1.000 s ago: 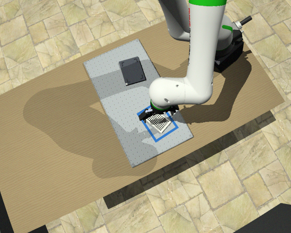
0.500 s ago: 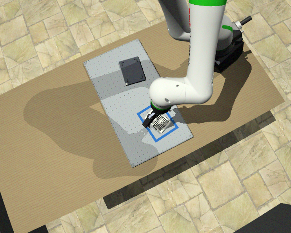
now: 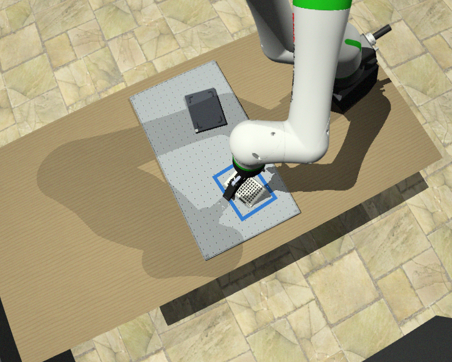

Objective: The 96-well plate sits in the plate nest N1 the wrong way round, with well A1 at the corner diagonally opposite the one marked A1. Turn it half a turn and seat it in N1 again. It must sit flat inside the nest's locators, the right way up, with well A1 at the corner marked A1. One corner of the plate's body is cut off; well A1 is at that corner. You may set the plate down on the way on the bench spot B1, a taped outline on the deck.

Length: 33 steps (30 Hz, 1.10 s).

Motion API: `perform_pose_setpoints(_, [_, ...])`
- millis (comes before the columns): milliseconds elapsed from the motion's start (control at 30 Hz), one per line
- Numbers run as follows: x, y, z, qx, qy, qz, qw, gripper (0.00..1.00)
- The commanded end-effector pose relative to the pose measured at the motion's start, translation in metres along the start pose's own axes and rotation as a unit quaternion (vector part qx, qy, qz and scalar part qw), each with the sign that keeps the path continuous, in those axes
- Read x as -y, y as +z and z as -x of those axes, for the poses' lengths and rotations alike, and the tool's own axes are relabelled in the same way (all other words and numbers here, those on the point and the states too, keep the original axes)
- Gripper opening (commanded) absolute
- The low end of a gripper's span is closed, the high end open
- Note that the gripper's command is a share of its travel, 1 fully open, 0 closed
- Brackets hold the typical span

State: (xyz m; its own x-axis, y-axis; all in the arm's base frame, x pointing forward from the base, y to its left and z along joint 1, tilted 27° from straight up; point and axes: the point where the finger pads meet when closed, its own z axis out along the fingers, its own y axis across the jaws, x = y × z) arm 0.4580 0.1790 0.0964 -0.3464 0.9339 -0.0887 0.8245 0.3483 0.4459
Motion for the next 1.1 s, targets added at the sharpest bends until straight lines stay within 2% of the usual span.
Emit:
perform_pose_setpoints(0, [0.0, 0.0, 0.0, 0.0, 0.0, 0.0, 1.0, 1.0])
perform_pose_setpoints(700, [0.0, 0.0, 0.0, 0.0, 0.0, 0.0, 1.0, 1.0])
perform_pose_setpoints(1067, [0.0, 0.017, 0.0, 0.0, 0.0, 0.0, 1.0, 1.0])
